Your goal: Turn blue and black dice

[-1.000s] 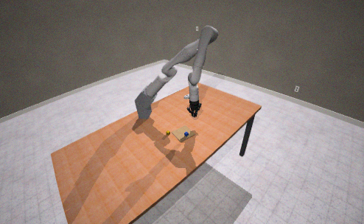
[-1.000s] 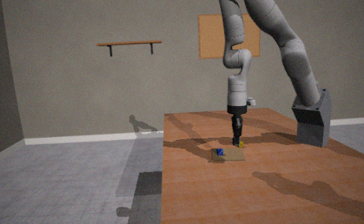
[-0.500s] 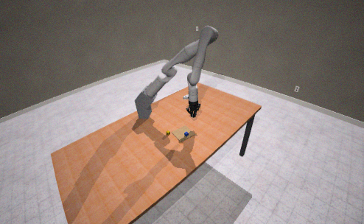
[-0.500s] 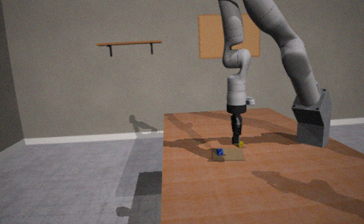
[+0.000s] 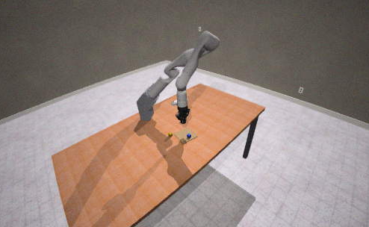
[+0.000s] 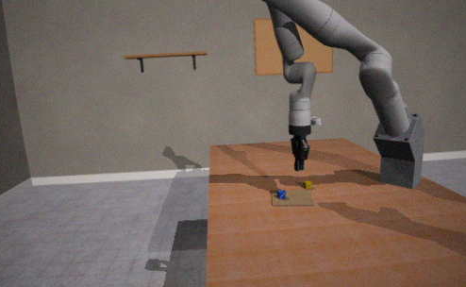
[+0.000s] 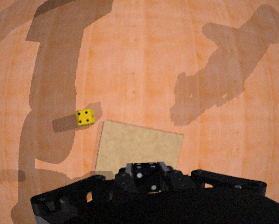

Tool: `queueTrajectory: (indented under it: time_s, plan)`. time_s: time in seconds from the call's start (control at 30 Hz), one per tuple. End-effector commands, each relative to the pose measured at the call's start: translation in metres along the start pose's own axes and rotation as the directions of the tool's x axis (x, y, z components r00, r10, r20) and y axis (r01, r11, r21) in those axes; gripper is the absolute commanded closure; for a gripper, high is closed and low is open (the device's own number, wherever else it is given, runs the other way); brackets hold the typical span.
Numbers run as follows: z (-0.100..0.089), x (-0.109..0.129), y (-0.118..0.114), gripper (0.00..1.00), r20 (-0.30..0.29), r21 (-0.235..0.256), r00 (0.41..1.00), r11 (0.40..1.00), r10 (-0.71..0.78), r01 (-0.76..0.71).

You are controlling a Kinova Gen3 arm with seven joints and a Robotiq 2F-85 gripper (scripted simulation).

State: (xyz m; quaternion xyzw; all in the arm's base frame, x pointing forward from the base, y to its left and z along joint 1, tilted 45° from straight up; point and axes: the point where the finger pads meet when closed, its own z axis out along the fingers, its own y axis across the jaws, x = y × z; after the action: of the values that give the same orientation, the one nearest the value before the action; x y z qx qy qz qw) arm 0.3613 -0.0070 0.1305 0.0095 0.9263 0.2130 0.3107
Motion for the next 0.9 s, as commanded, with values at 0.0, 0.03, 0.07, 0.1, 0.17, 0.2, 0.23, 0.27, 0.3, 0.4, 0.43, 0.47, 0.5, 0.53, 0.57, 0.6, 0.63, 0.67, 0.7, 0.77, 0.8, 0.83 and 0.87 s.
queueTrajectory:
  time_s: [0.0, 0.03, 0.07, 0.1, 0.17, 0.2, 0.23, 0.27, 0.3, 0.4, 0.43, 0.47, 0.5, 0.53, 0.57, 0.6, 0.63, 0.67, 0.7, 0.77, 0.8, 0.83, 0.87]
  plan:
    - [0.0008, 0.0089, -0.0077, 0.79, -0.004, -0.010, 1.000, 1.000, 0.021, -0.021]
    - [0.0006, 0.0098, -0.0090, 0.79, -0.004, -0.010, 1.000, 1.000, 0.019, -0.019]
    - [0.0006, 0.0102, -0.0096, 0.79, -0.004, -0.010, 1.000, 1.000, 0.018, -0.018]
    - [0.0006, 0.0102, -0.0096, 0.79, -0.004, -0.010, 1.000, 1.000, 0.018, -0.018]
    - [0.0006, 0.0102, -0.0096, 0.79, -0.004, -0.010, 1.000, 1.000, 0.018, -0.018]
    - [0.0006, 0.0102, -0.0096, 0.79, -0.004, -0.010, 1.000, 1.000, 0.018, -0.018]
    - [0.0006, 0.0102, -0.0096, 0.79, -0.004, -0.010, 1.000, 1.000, 0.018, -0.018]
    - [0.0006, 0.0102, -0.0096, 0.79, -0.004, -0.010, 1.000, 1.000, 0.018, -0.018]
    - [0.0006, 0.0102, -0.0096, 0.79, -0.004, -0.010, 1.000, 1.000, 0.018, -0.018]
    - [0.0006, 0.0102, -0.0096, 0.79, -0.004, -0.010, 1.000, 1.000, 0.018, -0.018]
    - [0.0006, 0.0102, -0.0096, 0.79, -0.004, -0.010, 1.000, 1.000, 0.018, -0.018]
    - [0.0006, 0.0102, -0.0096, 0.79, -0.004, -0.010, 1.000, 1.000, 0.018, -0.018]
    - [0.0006, 0.0102, -0.0096, 0.79, -0.004, -0.010, 1.000, 1.000, 0.018, -0.018]
    - [0.0006, 0.0102, -0.0096, 0.79, -0.004, -0.010, 1.000, 1.000, 0.018, -0.018]
    - [0.0006, 0.0102, -0.0096, 0.79, -0.004, -0.010, 1.000, 1.000, 0.018, -0.018]
    - [0.0007, 0.0102, -0.0096, 0.79, -0.004, -0.010, 1.000, 1.000, 0.018, -0.018]
    - [0.0008, 0.0102, -0.0096, 0.79, -0.004, -0.010, 1.000, 1.000, 0.018, -0.018]
    - [0.0009, 0.0102, -0.0096, 0.79, -0.004, -0.010, 1.000, 1.000, 0.018, -0.018]
    - [0.0011, 0.0102, -0.0097, 0.79, -0.004, -0.010, 1.000, 1.000, 0.018, -0.018]
    - [0.0016, 0.0102, -0.0097, 0.79, -0.004, -0.011, 1.000, 1.000, 0.018, -0.018]
    - [0.0019, 0.0102, -0.0097, 0.79, -0.003, -0.011, 1.000, 1.000, 0.018, -0.018]
    - [0.0023, 0.0101, -0.0097, 0.79, -0.003, -0.011, 1.000, 1.000, 0.018, -0.018]
    - [0.0027, 0.0101, -0.0097, 0.79, -0.003, -0.011, 1.000, 1.000, 0.018, -0.018]
